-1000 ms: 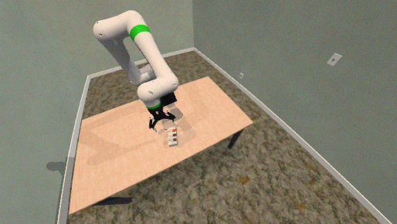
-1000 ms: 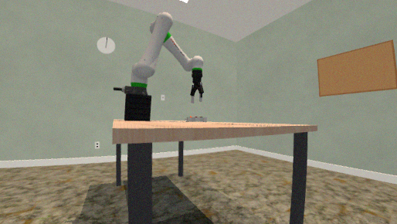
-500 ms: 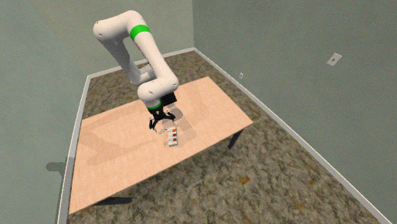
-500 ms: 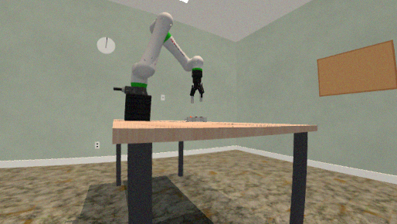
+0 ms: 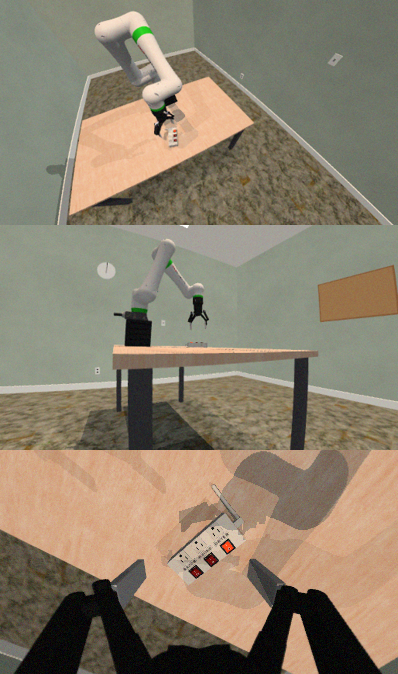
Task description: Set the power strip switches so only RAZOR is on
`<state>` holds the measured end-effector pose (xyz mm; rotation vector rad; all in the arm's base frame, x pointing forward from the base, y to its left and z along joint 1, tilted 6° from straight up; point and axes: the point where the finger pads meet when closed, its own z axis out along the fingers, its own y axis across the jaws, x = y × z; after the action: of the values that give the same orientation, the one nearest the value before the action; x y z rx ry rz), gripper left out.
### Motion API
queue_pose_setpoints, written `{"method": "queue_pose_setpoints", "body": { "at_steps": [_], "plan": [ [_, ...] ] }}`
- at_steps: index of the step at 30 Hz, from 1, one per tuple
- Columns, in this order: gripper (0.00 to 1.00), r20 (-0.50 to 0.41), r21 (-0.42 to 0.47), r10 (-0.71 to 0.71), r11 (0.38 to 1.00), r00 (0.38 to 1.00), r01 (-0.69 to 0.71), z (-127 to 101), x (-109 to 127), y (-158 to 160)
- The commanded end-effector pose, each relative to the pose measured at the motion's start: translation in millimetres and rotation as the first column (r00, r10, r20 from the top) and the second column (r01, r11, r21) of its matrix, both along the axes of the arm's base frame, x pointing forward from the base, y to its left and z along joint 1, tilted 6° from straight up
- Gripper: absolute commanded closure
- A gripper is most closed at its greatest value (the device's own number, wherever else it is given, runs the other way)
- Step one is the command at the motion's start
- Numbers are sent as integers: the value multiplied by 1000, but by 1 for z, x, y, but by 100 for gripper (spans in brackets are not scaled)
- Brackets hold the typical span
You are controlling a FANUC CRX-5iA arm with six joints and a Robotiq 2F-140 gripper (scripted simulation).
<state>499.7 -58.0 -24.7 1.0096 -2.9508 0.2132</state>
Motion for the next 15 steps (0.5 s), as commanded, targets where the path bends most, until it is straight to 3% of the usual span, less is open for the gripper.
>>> {"method": "queue_pose_setpoints", "body": {
  "at_steps": [1,9,11,12,15],
  "plan": [
    [0,-36,12,273,962,961,-273,-9,13,5],
    [0,-74,-3,575,817,815,-576,-25,32,13],
    [0,-74,-3,575,817,815,-576,-25,32,13],
    [0,-90,-2,671,739,736,-674,-27,34,14],
    [0,-104,-3,748,658,655,-753,-32,39,16]
  ]
}}
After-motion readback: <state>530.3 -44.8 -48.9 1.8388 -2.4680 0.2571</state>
